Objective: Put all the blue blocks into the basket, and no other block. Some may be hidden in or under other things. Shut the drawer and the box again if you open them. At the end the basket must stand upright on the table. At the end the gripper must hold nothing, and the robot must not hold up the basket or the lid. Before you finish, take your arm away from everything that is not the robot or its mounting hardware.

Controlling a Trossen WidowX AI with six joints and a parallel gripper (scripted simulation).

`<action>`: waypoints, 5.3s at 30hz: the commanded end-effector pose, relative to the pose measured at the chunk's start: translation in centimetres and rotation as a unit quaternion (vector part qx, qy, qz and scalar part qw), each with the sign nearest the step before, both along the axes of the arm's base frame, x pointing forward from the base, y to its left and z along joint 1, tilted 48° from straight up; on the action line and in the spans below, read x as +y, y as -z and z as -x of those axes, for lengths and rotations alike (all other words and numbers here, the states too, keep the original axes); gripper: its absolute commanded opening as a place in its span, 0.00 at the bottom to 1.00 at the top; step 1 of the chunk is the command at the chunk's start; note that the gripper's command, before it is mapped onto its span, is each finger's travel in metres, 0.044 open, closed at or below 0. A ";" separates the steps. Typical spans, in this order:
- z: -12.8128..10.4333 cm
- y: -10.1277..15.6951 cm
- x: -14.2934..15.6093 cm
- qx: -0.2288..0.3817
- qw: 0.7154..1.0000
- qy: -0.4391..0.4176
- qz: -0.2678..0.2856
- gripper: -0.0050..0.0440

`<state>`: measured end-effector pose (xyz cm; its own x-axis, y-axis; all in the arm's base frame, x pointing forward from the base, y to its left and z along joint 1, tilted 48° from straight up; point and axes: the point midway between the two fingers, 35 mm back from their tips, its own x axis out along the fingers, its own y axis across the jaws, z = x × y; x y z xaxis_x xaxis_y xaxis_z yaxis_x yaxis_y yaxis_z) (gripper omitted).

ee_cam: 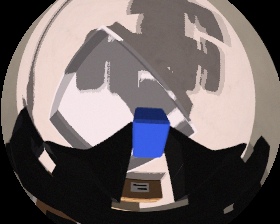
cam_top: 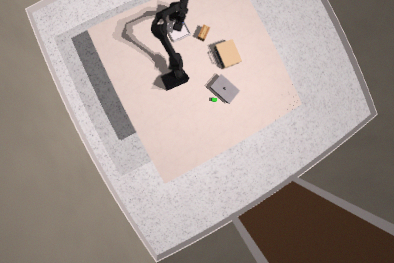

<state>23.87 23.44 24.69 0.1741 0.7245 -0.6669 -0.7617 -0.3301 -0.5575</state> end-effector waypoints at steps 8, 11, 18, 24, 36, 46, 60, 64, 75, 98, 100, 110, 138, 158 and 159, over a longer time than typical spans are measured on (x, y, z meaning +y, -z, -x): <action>-0.1 0.6 0.3 0.004 1.000 0.002 0.002 0.50; -0.1 0.6 0.3 0.004 1.000 0.002 0.002 0.50; -0.1 0.6 0.3 0.004 1.000 0.002 0.002 0.50; 0.6 -2.1 -2.5 0.004 1.000 0.002 0.002 0.50; 1.7 -6.6 -7.4 0.004 1.000 0.002 0.002 0.50; 0.5 -6.0 -10.1 0.076 0.995 0.069 -0.015 1.00; -7.5 0.1 -17.7 0.298 0.912 0.274 -0.069 1.00; -8.9 1.9 -19.6 0.353 0.873 0.326 -0.082 1.00; -12.0 9.1 -27.2 0.500 0.724 0.462 -0.117 1.00; -10.1 23.0 -39.6 0.690 0.299 0.638 -0.164 1.00; -9.7 24.1 -40.6 0.690 0.299 0.638 -0.164 1.00; -5.1 30.6 -45.5 0.722 0.051 0.668 -0.173 1.00; 0.4 39.3 -45.6 0.708 -0.200 0.656 -0.170 1.00; -0.2 41.3 -43.4 0.708 -0.200 0.656 -0.170 1.00; -0.2 41.3 -43.4 0.708 -0.200 0.656 -0.170 0.10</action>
